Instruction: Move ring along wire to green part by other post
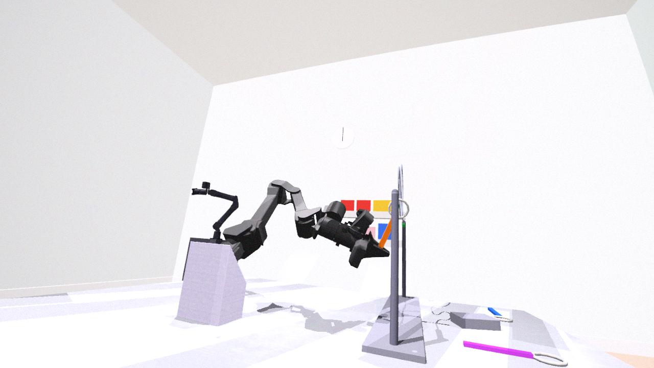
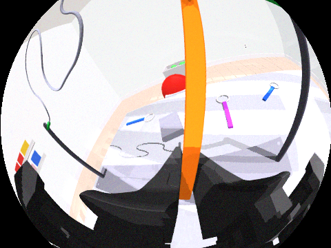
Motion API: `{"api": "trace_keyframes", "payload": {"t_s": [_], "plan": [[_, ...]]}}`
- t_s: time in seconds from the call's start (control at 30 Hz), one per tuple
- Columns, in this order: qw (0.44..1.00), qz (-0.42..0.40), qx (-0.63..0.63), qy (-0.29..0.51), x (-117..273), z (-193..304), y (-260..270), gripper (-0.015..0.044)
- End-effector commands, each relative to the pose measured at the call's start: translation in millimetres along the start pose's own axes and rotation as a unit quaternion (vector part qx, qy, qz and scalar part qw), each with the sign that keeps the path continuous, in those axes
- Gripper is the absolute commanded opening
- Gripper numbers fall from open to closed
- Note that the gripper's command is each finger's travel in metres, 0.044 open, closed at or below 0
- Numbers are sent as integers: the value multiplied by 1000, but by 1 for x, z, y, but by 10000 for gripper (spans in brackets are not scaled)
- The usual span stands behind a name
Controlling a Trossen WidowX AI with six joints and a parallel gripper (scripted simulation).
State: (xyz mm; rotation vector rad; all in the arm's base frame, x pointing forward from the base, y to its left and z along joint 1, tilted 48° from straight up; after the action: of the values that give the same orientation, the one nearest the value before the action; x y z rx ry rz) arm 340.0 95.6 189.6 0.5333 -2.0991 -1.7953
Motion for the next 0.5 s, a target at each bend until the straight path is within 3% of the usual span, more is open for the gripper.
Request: {"api": "trace_keyframes", "payload": {"t_s": [0.0, 0.47], "plan": [[999, 19, 38, 2, 3, -4, -14, -150], [988, 68, 141, 7, 12, -19, -49, -150]]}}
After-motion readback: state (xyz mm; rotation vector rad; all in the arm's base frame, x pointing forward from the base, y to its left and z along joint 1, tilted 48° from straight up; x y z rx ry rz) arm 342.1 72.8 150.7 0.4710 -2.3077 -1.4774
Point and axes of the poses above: the point midway between the two fingers, 35 mm back from their tips, its own x axis back along the fingers, its own y axis across the jaws, z = x × y, the point moved 2 cm from there along x, back along the fingers, and after that the axes turned 10 degrees about -x, right-handed, at the moved point
